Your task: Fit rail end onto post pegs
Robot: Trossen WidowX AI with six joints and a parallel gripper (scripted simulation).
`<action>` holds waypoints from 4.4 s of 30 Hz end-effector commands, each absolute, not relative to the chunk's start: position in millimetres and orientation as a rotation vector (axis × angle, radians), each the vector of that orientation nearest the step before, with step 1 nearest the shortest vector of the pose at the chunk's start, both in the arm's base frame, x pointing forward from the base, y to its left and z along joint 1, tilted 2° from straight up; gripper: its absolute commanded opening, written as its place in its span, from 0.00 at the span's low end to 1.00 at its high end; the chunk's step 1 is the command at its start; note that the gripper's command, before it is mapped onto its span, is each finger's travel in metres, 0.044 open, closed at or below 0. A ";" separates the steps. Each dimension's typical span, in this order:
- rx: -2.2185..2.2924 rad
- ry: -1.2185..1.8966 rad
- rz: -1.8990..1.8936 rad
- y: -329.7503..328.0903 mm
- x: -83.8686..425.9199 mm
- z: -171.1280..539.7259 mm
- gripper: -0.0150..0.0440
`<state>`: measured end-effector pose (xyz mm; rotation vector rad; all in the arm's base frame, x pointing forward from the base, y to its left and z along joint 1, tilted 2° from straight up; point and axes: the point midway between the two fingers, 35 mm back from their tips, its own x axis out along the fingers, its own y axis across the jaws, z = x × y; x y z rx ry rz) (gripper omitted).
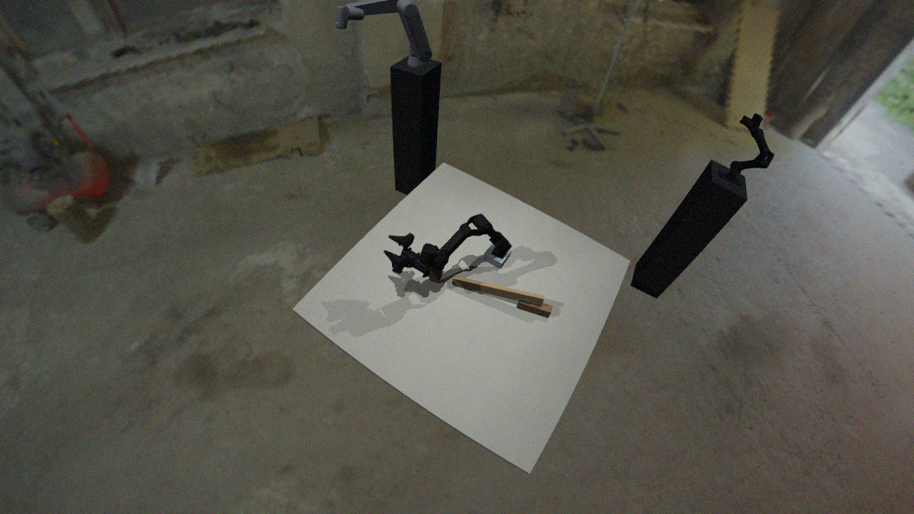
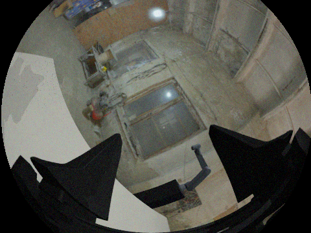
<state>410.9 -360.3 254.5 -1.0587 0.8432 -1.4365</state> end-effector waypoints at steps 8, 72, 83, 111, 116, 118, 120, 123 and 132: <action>-1.320 0.991 -0.977 -315.8 450.6 230.8 1.00; -1.312 1.131 1.343 -21.7 248.1 60.1 1.00; -1.313 1.130 1.342 -21.7 248.5 42.2 1.00; -1.315 1.130 1.341 -21.2 245.5 10.1 0.78; -1.315 1.130 1.341 -21.2 245.5 10.1 0.56; -1.315 1.130 1.341 -21.2 245.5 10.1 0.47; -1.315 1.130 1.341 -21.2 245.5 10.1 0.38; -1.315 1.130 1.341 -21.2 245.5 10.1 0.31; -1.315 1.130 1.341 -21.2 245.5 10.1 0.25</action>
